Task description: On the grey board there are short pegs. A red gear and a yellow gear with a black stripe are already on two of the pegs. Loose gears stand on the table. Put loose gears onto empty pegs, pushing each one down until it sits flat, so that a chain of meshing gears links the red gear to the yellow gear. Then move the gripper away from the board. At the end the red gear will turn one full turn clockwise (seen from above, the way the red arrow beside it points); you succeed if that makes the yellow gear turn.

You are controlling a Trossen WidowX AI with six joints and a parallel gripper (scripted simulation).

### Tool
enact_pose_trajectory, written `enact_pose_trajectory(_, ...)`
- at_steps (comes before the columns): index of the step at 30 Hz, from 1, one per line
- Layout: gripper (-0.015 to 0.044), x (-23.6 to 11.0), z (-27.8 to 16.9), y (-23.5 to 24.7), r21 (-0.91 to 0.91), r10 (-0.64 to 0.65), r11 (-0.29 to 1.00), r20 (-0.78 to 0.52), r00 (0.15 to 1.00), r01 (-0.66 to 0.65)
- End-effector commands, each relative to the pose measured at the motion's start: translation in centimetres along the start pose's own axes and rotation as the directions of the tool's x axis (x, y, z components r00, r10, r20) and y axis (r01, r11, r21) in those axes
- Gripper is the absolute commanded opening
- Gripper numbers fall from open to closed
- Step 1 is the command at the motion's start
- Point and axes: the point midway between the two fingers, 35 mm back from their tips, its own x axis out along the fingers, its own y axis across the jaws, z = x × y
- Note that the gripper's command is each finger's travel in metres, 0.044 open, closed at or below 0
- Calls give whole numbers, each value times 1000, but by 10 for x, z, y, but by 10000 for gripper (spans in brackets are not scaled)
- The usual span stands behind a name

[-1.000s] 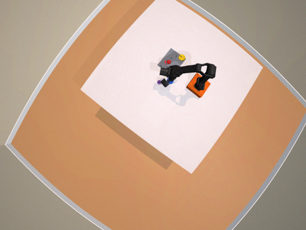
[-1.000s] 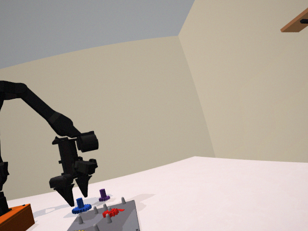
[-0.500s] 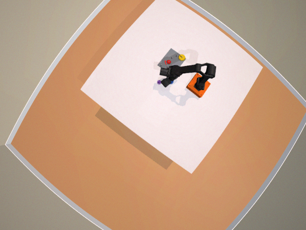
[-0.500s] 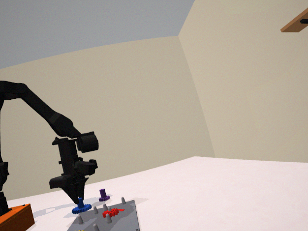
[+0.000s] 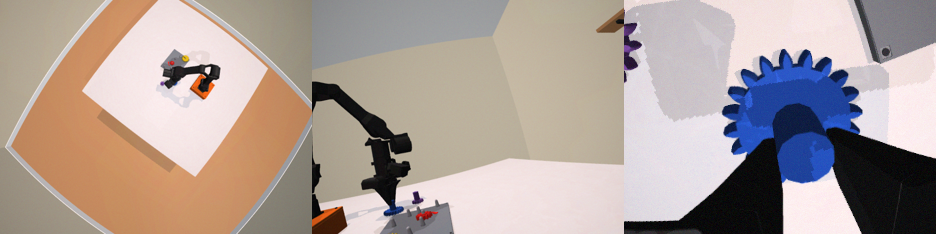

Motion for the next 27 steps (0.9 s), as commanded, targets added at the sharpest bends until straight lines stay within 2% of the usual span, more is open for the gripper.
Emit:
enact_pose_trajectory(1, 0, -11, 5, 4, 4, 7, 1000, 14, 1000, -7)
enact_pose_trajectory(27, 0, -75, 8, 9, 6, 11, 1000, 18, 1000, -11)
